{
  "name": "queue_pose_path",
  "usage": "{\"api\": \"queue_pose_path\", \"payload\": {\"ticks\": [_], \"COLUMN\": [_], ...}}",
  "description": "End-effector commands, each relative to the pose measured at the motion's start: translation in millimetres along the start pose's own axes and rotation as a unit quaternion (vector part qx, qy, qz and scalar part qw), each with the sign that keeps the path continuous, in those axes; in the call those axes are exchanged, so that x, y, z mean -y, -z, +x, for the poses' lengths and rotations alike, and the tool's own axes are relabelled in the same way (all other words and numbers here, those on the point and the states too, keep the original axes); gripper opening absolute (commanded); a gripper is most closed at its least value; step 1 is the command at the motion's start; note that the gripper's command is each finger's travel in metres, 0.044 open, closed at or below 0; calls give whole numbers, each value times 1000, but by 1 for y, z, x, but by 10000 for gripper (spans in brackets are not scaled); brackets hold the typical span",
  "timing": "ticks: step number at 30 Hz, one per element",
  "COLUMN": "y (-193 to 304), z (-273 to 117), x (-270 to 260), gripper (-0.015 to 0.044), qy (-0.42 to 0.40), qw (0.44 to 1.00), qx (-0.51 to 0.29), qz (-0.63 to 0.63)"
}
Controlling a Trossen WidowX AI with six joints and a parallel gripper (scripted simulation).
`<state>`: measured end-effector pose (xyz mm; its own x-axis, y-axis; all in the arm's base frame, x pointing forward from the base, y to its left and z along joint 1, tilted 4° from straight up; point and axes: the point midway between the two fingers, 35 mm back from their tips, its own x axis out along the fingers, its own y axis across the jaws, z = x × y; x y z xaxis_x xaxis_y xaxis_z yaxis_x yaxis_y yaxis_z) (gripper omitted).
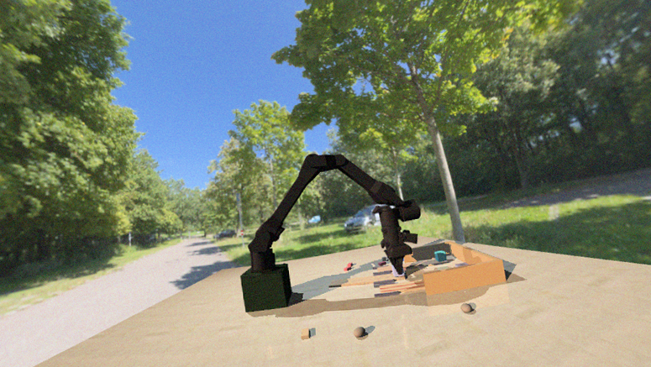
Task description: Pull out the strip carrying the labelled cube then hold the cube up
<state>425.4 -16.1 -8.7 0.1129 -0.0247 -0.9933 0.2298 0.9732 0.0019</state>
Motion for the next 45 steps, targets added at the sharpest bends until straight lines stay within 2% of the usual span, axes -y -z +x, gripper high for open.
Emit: {"api": "queue_pose_path", "payload": {"ticks": [1, 15, 23, 38, 45], "y": [9, 56, 60, 113, 115], "z": [-4, -39, -40, -40, -50], "x": [3, 11, 12, 22, 23], "gripper": [0, 0, 0, 0, 0], "qy": [3, 0, 0, 0, 0], "qw": [1000, 1000, 1000, 1000, 1000], "qx": [-2, -6, -7, -9, -9], "qz": [5, -1, -2, -2, -2]}}
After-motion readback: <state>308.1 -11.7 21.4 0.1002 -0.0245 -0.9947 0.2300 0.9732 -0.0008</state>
